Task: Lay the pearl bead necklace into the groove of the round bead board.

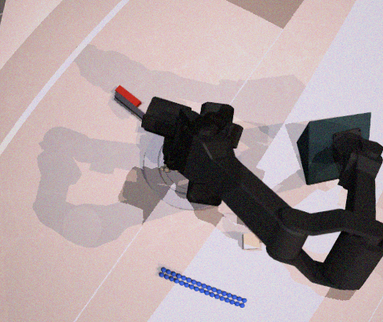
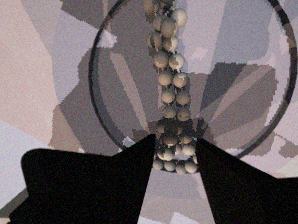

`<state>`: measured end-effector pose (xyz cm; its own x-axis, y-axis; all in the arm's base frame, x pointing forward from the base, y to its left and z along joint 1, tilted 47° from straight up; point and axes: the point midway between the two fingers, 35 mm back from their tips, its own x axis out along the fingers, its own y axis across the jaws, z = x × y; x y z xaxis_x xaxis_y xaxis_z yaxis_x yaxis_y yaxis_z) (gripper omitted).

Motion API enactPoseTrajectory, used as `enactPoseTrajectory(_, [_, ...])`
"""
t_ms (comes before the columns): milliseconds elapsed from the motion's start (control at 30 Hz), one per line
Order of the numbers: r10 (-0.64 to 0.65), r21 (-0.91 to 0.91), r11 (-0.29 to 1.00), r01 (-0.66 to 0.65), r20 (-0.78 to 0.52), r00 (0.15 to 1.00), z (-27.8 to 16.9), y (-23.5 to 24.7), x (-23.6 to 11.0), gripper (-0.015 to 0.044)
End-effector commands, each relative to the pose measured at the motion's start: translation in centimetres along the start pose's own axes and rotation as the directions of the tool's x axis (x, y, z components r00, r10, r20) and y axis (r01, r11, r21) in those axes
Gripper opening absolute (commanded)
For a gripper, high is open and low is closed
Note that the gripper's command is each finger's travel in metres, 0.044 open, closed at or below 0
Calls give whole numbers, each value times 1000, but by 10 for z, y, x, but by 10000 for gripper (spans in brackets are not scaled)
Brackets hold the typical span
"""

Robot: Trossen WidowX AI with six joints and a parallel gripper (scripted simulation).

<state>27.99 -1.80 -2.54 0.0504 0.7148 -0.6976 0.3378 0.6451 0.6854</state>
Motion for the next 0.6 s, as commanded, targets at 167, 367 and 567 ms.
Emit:
enactPoseTrajectory(167, [0, -1, 1000, 0, 0, 1000, 0, 0, 0, 51])
enactPoseTrajectory(367, [0, -1, 1000, 0, 0, 1000, 0, 0, 0, 11])
enactPoseTrajectory(567, [0, -1, 1000, 0, 0, 1000, 0, 0, 0, 0])
